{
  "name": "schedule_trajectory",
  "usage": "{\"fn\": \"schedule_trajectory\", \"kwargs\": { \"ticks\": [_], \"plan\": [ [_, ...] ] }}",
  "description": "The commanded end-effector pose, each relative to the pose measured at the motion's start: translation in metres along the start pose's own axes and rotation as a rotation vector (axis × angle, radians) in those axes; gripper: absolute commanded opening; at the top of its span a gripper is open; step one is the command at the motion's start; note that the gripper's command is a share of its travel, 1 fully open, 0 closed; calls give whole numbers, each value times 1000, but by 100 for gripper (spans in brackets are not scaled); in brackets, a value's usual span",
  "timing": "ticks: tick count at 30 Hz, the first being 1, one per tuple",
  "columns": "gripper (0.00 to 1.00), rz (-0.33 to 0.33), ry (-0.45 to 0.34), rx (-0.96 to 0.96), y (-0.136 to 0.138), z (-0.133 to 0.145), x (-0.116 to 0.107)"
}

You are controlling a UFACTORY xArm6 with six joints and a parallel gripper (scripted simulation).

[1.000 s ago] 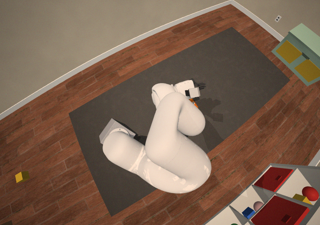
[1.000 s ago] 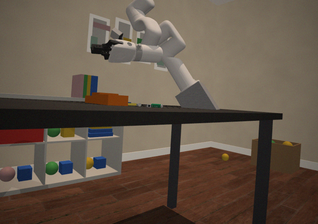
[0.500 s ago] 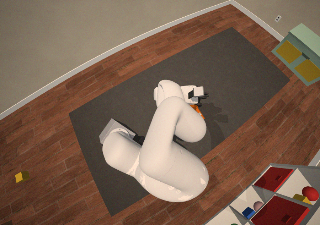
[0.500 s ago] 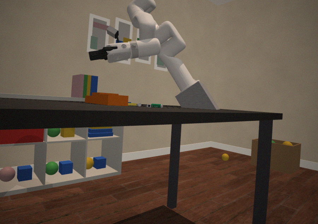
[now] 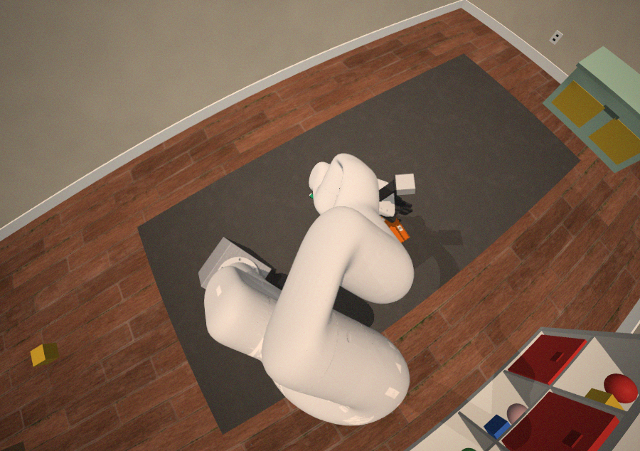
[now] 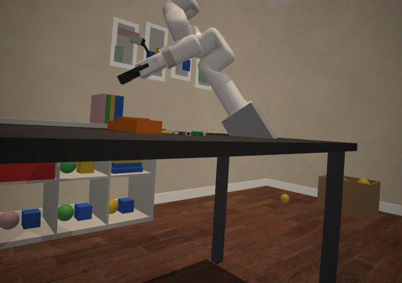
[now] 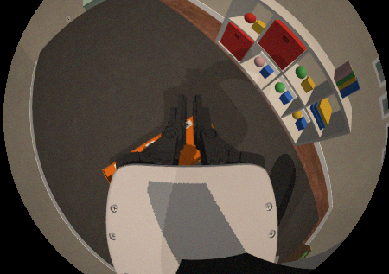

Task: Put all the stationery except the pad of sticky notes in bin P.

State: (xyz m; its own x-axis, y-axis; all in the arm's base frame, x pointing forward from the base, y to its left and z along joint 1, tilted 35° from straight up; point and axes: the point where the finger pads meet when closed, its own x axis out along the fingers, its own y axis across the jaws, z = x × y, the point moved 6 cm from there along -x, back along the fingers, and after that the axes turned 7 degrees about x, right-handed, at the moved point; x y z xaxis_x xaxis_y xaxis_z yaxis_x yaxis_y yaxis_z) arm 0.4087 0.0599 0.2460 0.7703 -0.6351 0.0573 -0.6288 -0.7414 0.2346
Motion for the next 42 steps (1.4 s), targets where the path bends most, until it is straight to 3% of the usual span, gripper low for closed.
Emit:
{"fn": "schedule_trajectory", "kwargs": {
  "ticks": [1, 5, 7, 11, 20, 22, 25, 28, 33, 35, 37, 39, 41, 42],
  "plan": [
    [7, 66, -110, -86, 8, 1, -5],
    [7, 82, -156, -119, 12, 3, -9],
    [7, 102, -244, -175, 16, 6, -16],
    [7, 110, -339, -231, 17, 6, -23],
    [7, 69, -573, -347, 19, 10, -48],
    [7, 69, -573, -347, 19, 10, -48],
    [7, 17, -683, -395, 17, 10, -64],
    [7, -2, -719, -410, 17, 9, -68],
    [7, -104, -854, -460, 12, 6, -90],
    [7, -105, -855, -461, 12, 6, -90],
    [7, -168, -917, -482, 8, 2, -102],
    [7, -168, -917, -482, 8, 2, -102],
    [7, -238, -974, -499, 4, -2, -114],
    [7, -238, -974, -499, 4, -2, -114]
  ]
}}
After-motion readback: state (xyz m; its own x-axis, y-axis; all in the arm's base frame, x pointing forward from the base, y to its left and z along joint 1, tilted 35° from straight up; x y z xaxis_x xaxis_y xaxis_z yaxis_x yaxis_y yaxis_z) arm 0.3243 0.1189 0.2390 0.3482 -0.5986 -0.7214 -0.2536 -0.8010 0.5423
